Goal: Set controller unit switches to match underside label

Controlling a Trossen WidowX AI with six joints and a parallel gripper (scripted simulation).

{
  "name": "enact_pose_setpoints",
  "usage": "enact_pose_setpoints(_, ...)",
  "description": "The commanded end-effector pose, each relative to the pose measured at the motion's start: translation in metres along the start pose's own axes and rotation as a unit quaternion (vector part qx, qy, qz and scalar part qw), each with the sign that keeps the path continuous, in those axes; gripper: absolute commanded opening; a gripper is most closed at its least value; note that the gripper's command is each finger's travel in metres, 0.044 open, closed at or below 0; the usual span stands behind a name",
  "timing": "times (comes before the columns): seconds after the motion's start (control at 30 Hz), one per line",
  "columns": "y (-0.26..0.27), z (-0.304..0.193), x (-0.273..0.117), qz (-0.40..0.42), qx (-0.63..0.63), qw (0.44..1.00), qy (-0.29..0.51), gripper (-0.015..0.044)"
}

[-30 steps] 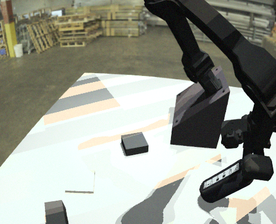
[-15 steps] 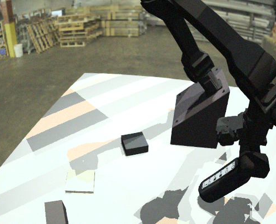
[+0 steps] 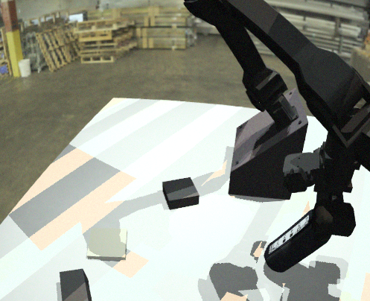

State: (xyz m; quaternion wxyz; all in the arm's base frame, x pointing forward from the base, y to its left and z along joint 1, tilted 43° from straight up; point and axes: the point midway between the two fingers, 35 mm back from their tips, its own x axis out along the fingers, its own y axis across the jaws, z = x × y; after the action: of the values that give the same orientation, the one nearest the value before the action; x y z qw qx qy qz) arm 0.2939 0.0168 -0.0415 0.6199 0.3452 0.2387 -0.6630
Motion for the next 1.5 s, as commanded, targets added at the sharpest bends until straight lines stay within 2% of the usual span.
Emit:
enact_pose_setpoints(0.0, 0.0, 0.009, 0.003, -0.002, -0.001, 1.0, -0.011, 0.0337)
enact_pose_setpoints(1.47, 0.0, 0.049, -0.001, -0.002, -0.002, 1.0, -0.012, 0.0338)
